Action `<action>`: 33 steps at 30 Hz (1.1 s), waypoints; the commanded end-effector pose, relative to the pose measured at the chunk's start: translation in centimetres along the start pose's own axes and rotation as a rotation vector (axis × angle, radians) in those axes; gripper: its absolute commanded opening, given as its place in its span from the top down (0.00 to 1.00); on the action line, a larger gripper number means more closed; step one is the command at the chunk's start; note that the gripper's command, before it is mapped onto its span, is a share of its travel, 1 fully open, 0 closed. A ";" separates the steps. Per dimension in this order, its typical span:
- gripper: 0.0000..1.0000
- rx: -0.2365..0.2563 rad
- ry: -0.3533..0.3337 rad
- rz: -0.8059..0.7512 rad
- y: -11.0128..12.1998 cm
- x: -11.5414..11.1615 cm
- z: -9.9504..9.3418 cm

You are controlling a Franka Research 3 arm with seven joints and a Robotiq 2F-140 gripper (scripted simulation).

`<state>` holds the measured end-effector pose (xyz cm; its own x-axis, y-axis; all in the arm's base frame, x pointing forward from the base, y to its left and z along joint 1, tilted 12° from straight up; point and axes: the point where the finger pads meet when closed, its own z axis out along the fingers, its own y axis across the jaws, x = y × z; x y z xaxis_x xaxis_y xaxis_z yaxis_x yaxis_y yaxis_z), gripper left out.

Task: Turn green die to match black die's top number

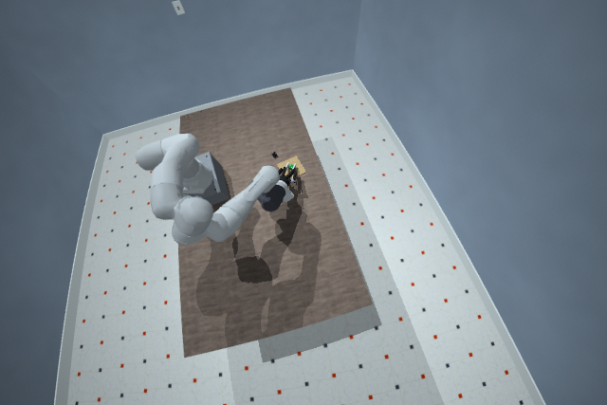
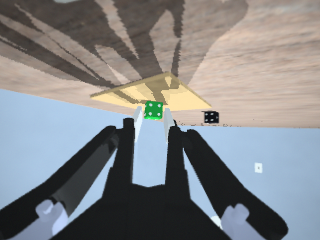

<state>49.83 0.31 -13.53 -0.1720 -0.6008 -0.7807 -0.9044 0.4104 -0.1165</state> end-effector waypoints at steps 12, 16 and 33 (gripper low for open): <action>0.75 -0.005 -0.001 -0.006 0.2 0.0 0.1; 0.75 -0.005 -0.001 -0.006 0.2 0.0 0.1; 0.75 -0.005 -0.001 -0.006 0.1 0.0 -3.8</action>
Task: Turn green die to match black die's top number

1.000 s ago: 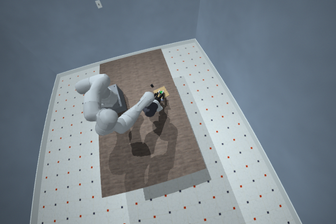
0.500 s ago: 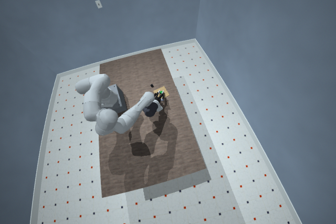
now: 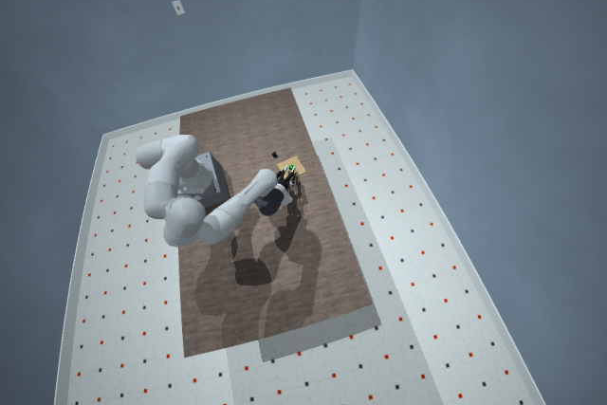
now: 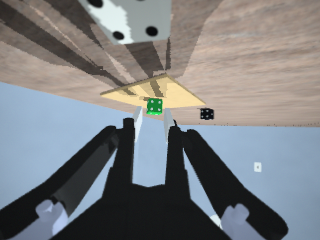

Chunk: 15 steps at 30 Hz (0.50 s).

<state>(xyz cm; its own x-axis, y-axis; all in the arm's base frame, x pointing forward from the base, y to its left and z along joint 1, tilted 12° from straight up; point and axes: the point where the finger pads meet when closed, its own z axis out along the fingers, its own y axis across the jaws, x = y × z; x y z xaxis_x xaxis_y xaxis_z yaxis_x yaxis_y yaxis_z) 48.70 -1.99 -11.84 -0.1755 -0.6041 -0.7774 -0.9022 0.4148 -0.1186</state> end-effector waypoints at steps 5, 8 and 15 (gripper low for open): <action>0.75 -0.010 -0.007 -0.007 0.2 -0.3 -1.7; 0.75 -0.010 -0.007 -0.007 0.2 -0.3 -1.8; 0.75 -0.010 -0.007 -0.007 0.2 -0.6 -2.0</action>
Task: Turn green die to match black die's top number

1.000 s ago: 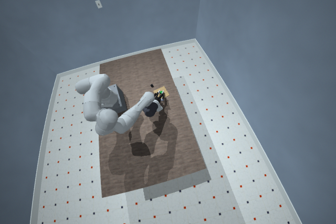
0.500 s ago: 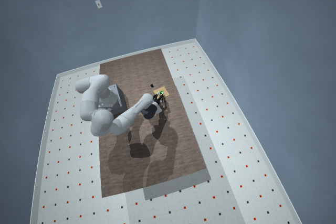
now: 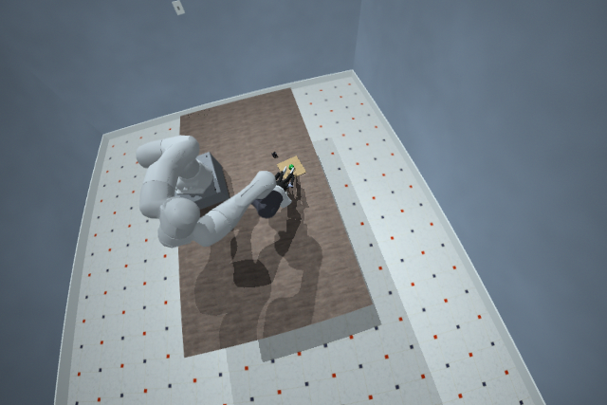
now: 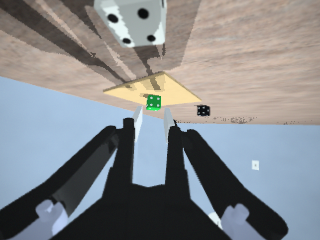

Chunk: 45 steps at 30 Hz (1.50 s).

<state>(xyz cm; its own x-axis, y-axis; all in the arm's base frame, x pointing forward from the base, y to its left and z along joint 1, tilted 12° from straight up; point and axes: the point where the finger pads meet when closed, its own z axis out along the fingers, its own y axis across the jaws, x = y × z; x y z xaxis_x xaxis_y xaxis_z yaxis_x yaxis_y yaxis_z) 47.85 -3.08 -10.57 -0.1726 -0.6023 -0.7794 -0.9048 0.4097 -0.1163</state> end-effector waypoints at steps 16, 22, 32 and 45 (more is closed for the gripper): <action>0.75 -0.004 -0.003 -0.006 0.1 -5.0 -2.6; 0.75 -0.004 -0.003 -0.006 0.1 -5.4 -2.8; 0.75 0.001 0.078 -0.012 0.0 -6.1 -2.5; 0.75 -0.009 0.445 -0.004 0.3 -7.9 -1.2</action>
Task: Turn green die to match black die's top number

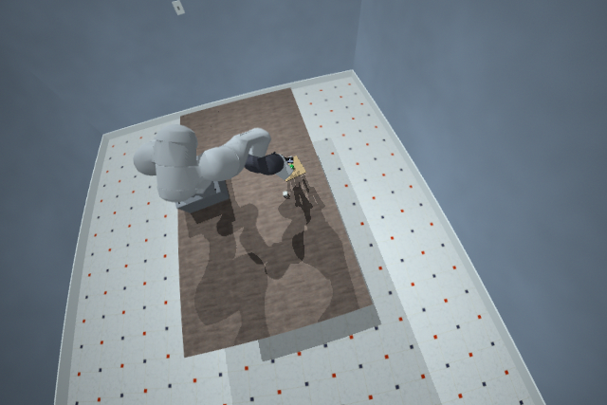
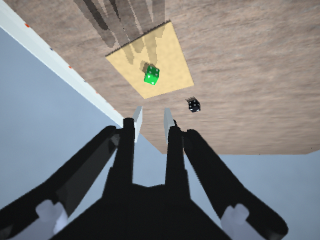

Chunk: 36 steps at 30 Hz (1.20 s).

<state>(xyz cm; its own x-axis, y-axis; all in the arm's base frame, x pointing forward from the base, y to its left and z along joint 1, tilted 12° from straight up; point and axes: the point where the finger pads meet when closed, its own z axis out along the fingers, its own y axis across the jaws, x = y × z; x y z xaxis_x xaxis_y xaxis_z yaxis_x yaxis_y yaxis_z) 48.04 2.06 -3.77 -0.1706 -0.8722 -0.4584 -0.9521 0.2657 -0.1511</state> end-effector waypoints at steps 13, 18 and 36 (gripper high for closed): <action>0.75 0.007 0.369 0.149 -1.1 -1.5 -0.1; 0.75 0.003 0.444 0.150 -1.3 -2.1 -0.1; 0.75 -0.011 0.678 0.151 -1.6 -3.8 0.1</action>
<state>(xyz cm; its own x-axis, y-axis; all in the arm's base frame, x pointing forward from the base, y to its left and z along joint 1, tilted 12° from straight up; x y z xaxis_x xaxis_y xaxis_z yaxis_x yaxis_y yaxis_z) 51.12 5.56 -1.70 -0.3208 -0.9336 0.1594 -0.9445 0.3028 -0.1272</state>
